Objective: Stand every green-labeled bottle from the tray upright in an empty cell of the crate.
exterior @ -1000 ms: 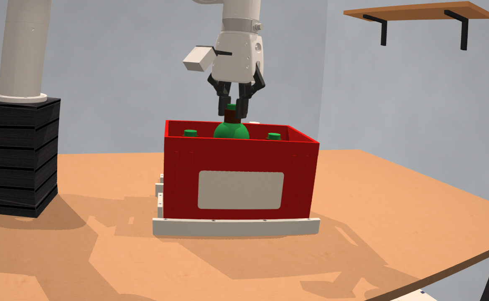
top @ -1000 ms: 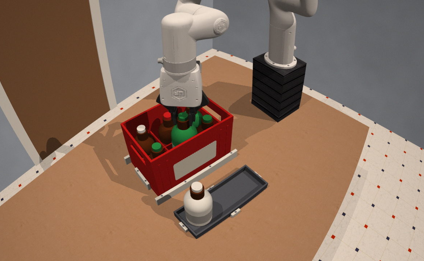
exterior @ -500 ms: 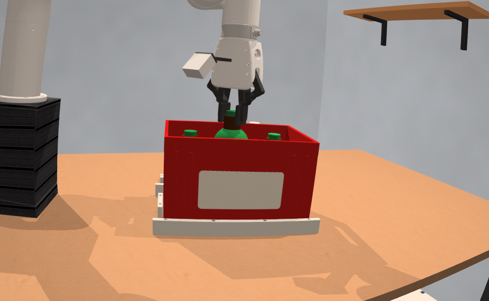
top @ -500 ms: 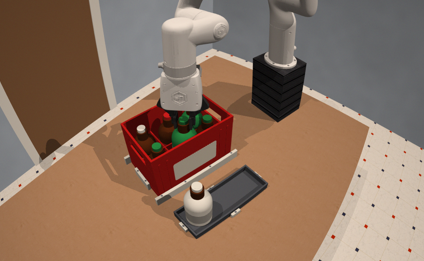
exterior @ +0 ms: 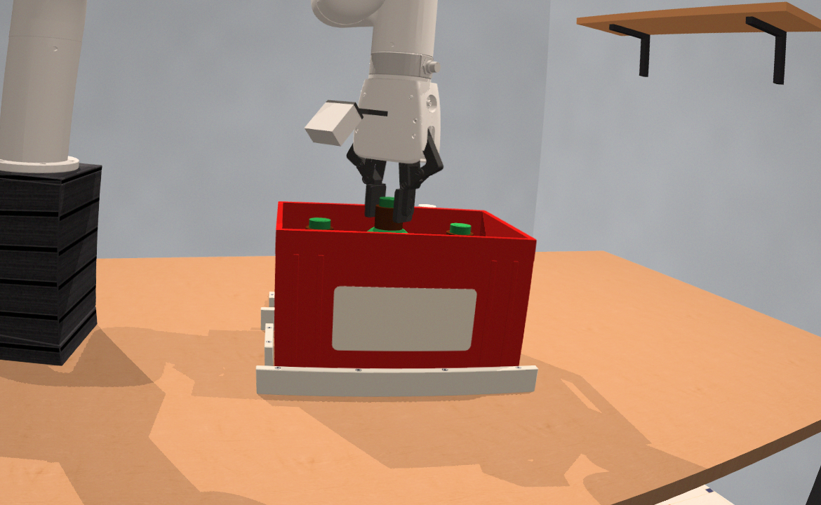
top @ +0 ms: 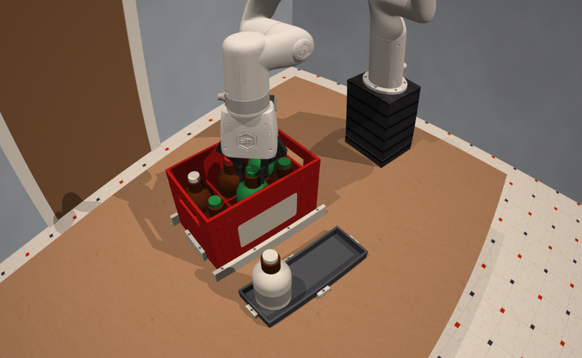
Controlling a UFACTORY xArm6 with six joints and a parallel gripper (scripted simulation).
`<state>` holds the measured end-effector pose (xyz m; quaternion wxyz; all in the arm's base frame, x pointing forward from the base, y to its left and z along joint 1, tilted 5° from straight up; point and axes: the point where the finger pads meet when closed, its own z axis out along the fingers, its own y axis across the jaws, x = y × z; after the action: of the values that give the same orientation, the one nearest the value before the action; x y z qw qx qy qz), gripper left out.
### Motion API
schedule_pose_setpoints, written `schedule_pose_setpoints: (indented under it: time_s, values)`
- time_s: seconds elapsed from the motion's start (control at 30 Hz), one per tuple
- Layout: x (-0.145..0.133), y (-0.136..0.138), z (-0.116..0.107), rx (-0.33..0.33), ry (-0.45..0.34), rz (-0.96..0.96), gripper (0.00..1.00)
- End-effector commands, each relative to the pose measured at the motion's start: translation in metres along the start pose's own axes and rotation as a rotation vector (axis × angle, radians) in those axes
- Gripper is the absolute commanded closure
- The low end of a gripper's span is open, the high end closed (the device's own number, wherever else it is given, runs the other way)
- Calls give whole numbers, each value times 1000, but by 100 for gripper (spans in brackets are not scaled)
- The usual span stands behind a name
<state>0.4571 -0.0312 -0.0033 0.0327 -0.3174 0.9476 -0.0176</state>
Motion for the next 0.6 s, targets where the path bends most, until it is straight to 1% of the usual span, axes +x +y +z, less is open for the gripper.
schedule_pose_setpoints:
  time_s: [0.0,0.57]
  values:
    - [-1,-1,3,3,-3,0,100]
    - [-1,-1,7,3,-3,0,100]
